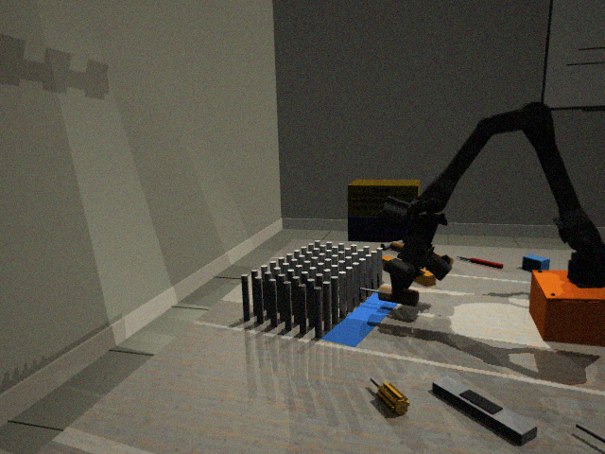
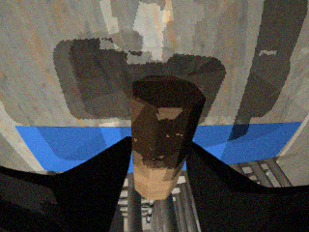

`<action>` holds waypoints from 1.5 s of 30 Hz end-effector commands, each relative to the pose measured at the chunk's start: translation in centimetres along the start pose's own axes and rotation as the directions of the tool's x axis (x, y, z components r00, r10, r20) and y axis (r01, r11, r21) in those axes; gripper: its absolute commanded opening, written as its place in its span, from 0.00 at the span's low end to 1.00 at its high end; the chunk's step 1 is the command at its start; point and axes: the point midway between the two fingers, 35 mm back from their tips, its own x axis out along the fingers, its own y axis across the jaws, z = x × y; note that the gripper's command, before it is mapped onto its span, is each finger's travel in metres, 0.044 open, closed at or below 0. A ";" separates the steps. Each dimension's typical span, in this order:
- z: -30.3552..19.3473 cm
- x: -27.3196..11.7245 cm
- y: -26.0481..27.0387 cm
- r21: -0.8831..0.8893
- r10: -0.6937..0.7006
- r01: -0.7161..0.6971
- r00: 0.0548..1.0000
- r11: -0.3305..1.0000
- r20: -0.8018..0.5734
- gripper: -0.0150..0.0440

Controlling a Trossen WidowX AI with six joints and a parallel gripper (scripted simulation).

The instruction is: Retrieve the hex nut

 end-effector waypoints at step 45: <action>1.2 1.7 0.3 -0.003 -0.003 0.003 1.000 1.000 0.007 0.25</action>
